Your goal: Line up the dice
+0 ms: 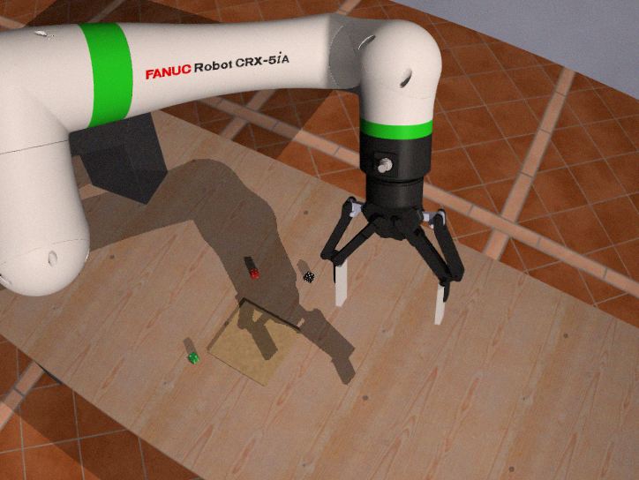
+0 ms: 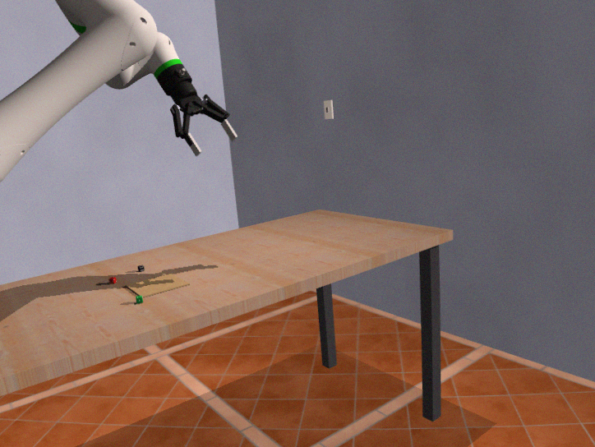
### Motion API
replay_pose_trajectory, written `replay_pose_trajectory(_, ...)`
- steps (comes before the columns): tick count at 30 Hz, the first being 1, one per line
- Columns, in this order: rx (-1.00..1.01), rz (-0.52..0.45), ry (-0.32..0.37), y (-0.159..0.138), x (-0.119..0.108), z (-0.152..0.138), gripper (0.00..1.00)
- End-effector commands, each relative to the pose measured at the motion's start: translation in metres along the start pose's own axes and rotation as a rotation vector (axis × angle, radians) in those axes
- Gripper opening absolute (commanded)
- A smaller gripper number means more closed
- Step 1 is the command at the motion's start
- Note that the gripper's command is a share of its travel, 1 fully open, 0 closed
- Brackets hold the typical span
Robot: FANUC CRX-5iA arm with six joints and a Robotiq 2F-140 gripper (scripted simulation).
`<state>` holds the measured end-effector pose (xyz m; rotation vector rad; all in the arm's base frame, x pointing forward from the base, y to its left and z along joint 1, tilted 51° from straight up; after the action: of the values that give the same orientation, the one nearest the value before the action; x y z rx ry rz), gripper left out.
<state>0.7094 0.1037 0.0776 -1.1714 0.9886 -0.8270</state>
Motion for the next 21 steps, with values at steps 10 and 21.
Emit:
replay_pose_trajectory(10, 0.000, 0.000, 0.000, 0.000, 0.000, 0.000, 1.00)
replay_pose_trajectory(21, -0.029, 0.016, 0.005, -0.005, 0.013, -0.008, 1.00)
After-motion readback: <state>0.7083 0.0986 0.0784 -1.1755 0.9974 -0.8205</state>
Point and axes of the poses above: the point where the finger pads meet when closed, its own x axis out along the fingers, its own z axis across the jaws, y = z × x, the point moved 10 cm from there along -x, back along the fingers, and after that the axes turned 1 degree about x, right-handed, at the moved point
